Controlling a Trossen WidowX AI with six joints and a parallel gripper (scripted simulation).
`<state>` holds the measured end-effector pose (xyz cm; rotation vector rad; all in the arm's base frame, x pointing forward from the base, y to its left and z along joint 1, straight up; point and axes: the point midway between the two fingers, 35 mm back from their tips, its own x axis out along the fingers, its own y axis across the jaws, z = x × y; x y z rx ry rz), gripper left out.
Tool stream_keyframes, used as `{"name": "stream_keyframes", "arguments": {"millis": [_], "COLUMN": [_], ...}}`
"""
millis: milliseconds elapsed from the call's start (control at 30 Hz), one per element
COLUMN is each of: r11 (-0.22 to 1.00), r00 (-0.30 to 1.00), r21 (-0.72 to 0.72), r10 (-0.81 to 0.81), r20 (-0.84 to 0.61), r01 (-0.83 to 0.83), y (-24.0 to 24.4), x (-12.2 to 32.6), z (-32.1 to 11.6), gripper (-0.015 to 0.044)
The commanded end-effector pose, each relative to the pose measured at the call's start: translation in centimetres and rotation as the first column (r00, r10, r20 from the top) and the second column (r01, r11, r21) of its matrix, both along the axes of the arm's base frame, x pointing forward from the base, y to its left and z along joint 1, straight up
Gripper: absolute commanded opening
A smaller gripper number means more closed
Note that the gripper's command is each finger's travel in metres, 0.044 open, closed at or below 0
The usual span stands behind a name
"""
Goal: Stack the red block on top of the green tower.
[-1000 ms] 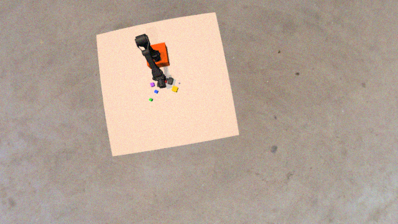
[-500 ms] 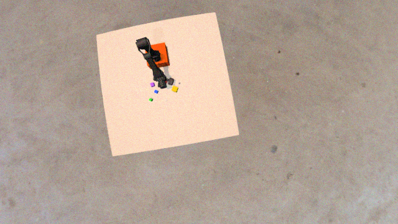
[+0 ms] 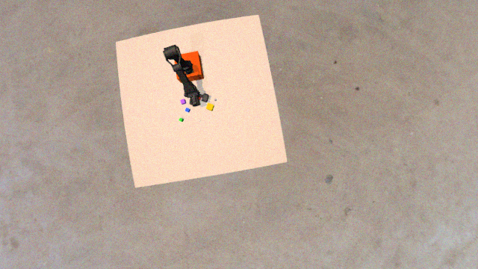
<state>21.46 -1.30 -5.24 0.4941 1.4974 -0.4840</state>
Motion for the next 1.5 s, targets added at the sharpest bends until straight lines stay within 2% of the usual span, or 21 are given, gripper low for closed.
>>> {"name": "stream_keyframes", "arguments": {"millis": [0,267,467,533,767,1367,1467], "r11": [1.0,1.0,1.0,1.0,1.0,1.0,1.0], "r00": [1.0,1.0,1.0,1.0,1.0,1.0,1.0], "r21": [-0.003,-0.003,-0.003,-0.003,-0.003,-0.003,-0.003], "r10": [-0.005,-0.005,-0.005,-0.005,-0.005,-0.005,-0.005], "r20": [0.0,0.0,0.0,0.0,0.001,0.001,0.001], "r01": [0.005,0.005,0.005,0.005,0.005,0.005,0.005], "y": [0.0,0.0,0.0,0.0,0.0,0.0,0.0], "x": [0.0,0.0,0.0,0.0,0.1,-0.1,-0.1], "z": [0.0,0.0,0.0,0.2,2.4,11.5,11.9], "gripper": [0.0309,0.0099,0.0059,0.0006,0.0,0.0,0.0]}}
